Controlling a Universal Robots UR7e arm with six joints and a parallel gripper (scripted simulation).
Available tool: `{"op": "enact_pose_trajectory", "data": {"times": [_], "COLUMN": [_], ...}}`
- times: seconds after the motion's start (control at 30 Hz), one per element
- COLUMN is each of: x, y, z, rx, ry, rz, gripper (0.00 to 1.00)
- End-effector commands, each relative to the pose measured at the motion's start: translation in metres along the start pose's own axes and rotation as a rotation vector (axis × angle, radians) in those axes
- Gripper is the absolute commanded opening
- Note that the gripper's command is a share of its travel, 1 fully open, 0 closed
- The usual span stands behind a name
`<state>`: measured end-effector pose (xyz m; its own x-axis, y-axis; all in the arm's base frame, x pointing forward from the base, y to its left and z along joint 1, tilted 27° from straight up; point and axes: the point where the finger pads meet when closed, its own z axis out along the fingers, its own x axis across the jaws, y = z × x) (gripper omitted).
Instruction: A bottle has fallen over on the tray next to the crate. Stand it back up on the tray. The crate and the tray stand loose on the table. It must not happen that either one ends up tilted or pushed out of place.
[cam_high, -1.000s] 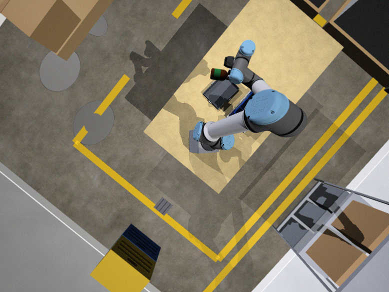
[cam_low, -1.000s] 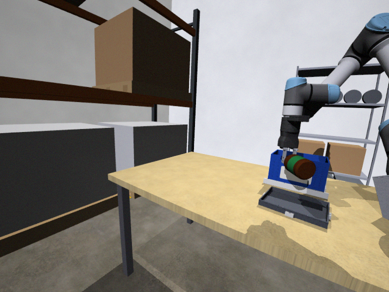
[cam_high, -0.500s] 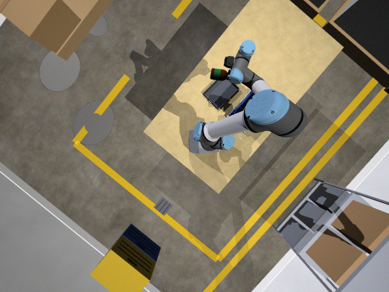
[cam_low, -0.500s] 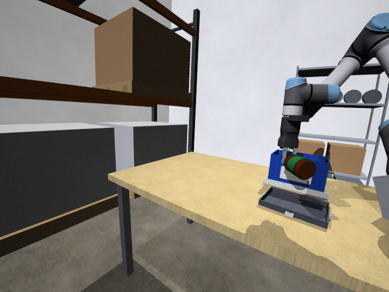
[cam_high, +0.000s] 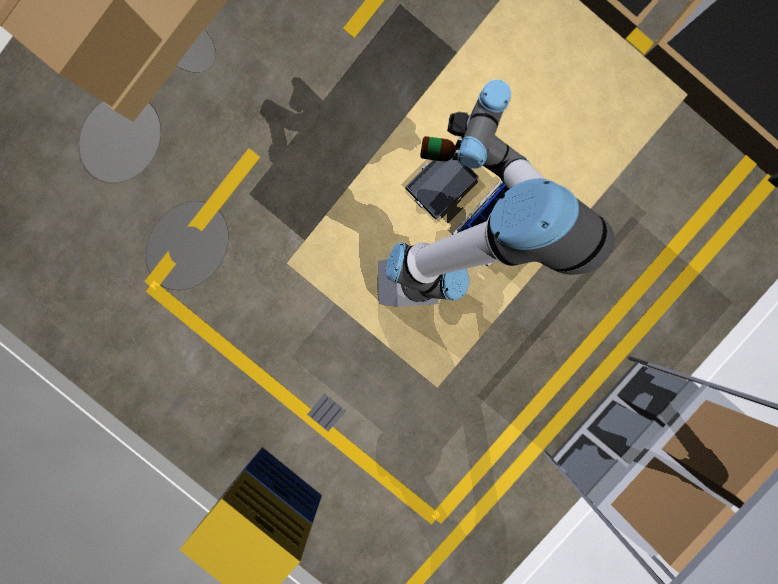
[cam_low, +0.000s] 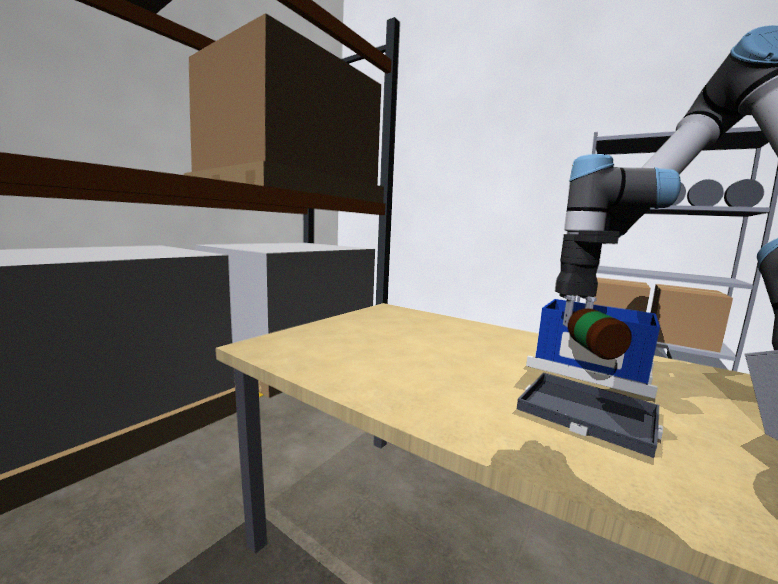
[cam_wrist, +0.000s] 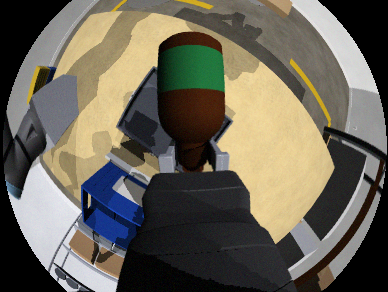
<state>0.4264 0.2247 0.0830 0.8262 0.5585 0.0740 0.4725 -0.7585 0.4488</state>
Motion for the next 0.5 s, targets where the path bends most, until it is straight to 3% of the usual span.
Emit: {"op": "enact_pose_trajectory", "data": {"times": [0.0, 0.47], "x": [0.0004, 0.0004], "y": [0.0001, 0.0001], "z": [-0.0005, -0.0005], "rx": [0.000, 0.000], "ry": [0.001, 0.001], "rz": [0.003, 0.088], "gripper": [0.00, 0.00]}}
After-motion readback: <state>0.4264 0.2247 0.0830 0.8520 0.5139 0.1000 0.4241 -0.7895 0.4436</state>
